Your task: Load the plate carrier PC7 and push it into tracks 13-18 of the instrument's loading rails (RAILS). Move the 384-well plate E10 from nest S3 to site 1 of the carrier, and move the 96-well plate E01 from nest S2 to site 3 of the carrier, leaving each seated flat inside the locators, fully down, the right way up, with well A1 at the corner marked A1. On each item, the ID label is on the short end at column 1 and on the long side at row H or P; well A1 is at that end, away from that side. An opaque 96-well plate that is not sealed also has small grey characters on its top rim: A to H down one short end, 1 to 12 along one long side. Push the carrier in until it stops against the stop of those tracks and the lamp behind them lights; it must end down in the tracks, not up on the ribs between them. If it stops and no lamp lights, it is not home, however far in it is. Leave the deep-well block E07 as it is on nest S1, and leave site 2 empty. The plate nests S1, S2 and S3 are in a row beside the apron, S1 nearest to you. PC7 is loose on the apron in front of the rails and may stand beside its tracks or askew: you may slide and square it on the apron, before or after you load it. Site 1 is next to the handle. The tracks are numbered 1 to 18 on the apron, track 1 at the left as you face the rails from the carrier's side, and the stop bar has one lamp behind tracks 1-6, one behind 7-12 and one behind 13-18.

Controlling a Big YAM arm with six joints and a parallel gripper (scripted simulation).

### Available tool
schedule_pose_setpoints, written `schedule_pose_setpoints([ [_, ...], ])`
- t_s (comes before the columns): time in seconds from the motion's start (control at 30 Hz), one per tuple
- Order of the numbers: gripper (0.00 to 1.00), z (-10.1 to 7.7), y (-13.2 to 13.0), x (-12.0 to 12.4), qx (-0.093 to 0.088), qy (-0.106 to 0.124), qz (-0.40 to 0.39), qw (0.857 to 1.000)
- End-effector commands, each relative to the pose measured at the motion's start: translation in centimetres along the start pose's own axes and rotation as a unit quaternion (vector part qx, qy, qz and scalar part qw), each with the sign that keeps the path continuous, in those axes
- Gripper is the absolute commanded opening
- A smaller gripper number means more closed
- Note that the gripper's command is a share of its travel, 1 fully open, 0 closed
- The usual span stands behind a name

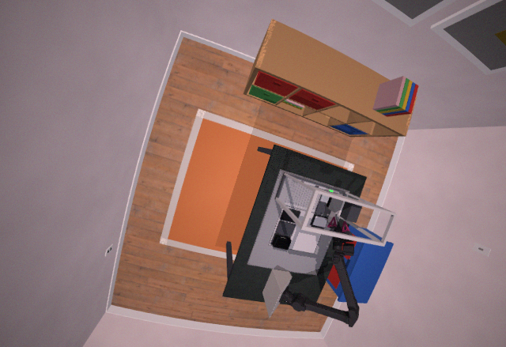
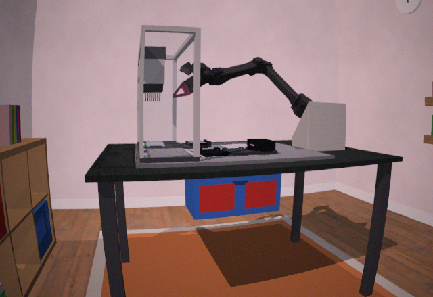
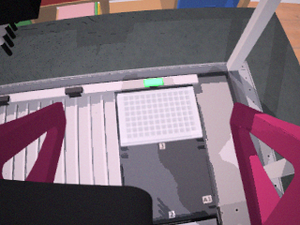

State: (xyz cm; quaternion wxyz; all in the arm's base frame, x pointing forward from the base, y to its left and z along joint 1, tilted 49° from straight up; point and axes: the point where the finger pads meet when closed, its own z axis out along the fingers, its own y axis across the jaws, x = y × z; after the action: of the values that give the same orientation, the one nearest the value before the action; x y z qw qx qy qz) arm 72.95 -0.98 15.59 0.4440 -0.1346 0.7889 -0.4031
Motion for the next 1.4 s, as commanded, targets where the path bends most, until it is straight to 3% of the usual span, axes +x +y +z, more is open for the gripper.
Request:
schedule_pose_setpoints([
  [0.0,1.0,-3.4,-2.1,-4.4,0.012,-0.045,0.027,0.999],
  [1.37,1.0,-14.3,-4.9,3.8,0.012,-0.041,0.031,0.999],
])
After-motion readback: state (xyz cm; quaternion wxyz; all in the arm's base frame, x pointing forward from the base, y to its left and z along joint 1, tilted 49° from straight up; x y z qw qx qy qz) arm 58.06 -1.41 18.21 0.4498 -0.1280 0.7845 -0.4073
